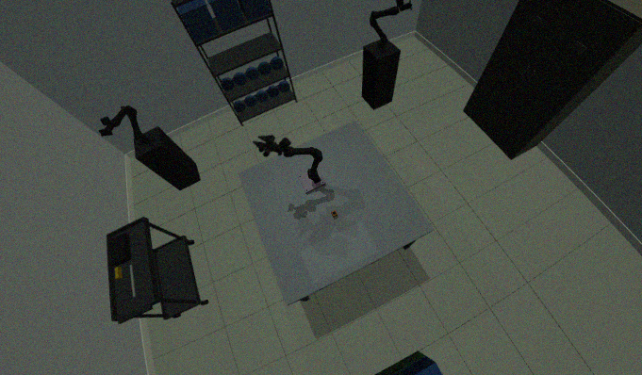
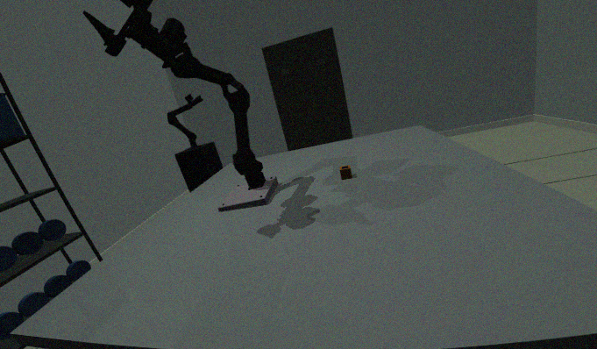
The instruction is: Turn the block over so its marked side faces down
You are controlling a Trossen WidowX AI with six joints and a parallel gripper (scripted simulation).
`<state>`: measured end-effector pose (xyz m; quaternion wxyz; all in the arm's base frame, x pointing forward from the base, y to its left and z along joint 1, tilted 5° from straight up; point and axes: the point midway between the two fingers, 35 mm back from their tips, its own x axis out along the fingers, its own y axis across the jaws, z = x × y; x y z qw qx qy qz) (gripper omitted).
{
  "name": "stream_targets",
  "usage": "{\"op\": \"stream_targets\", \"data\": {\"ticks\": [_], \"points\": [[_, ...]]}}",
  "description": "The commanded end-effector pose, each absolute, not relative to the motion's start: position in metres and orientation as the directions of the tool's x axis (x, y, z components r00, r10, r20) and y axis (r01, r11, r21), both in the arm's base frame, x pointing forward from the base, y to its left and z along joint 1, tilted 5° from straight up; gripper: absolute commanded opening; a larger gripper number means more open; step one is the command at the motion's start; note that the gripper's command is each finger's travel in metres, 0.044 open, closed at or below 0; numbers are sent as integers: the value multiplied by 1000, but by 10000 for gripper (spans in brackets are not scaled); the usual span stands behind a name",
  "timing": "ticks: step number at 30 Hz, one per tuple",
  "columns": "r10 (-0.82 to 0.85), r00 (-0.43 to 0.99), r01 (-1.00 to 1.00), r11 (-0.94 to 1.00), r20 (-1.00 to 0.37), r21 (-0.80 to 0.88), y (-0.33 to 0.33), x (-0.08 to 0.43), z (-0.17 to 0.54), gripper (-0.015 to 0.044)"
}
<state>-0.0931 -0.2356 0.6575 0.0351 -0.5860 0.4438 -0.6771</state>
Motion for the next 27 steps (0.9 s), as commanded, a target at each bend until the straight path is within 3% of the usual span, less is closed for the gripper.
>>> {"op": "stream_targets", "data": {"ticks": [1, 12, 22, 27], "points": [[-698, -256, -294, -603, 669, -742, -284, -73, 633, 440], [-952, 31, 198, -294, 306, -935, -388, 41, 537, 440], [-959, 273, 341, 26, 73, -940, -404, 147, 467, 440], [-904, 412, 379, 279, -109, -882, -396, 215, 416, 440]]}}
